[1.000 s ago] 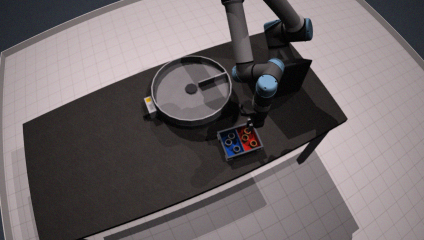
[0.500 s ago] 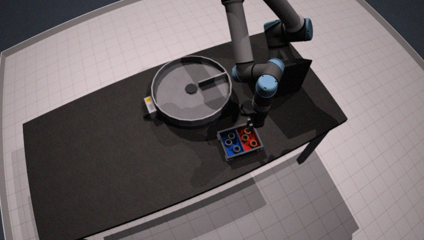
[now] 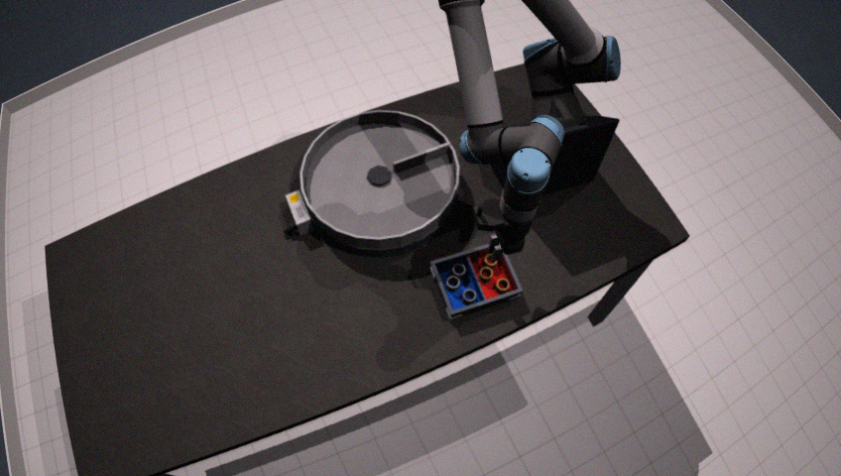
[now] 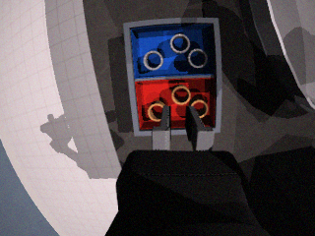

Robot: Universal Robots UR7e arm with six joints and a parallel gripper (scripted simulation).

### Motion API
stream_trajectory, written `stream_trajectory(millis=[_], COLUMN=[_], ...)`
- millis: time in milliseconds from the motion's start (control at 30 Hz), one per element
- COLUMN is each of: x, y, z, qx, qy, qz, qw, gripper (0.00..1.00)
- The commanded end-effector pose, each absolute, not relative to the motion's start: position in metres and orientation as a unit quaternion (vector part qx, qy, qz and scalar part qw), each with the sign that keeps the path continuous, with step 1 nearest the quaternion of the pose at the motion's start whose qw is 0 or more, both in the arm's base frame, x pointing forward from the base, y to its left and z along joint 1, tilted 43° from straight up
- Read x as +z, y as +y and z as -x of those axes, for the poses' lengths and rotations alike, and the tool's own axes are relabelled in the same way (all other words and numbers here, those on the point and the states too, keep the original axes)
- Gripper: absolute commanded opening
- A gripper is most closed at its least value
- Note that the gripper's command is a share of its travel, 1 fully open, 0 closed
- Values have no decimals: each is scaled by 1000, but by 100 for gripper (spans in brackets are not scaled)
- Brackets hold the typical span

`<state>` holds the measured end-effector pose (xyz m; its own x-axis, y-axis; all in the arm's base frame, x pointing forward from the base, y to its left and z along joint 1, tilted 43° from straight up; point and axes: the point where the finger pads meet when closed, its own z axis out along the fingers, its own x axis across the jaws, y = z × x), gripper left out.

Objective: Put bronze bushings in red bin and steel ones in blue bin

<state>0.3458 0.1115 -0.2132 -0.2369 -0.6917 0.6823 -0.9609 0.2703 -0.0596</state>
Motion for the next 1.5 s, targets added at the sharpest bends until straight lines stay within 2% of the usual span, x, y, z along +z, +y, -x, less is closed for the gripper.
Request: stream_trajectory(millis=[0, 233, 267, 1200, 1367, 1467], x=[-213, -213, -213, -213, -175, -175], y=[112, 112, 112, 112, 110, 110], z=[-346, -346, -346, -346, -379, -379], qx=[244, 244, 244, 244, 244, 244], qy=[-748, -748, -748, -748, -748, -748], qz=[-553, -553, -553, -553, -553, -553], qw=[275, 275, 275, 275, 275, 275], gripper=[42, 42, 100, 100, 100, 100])
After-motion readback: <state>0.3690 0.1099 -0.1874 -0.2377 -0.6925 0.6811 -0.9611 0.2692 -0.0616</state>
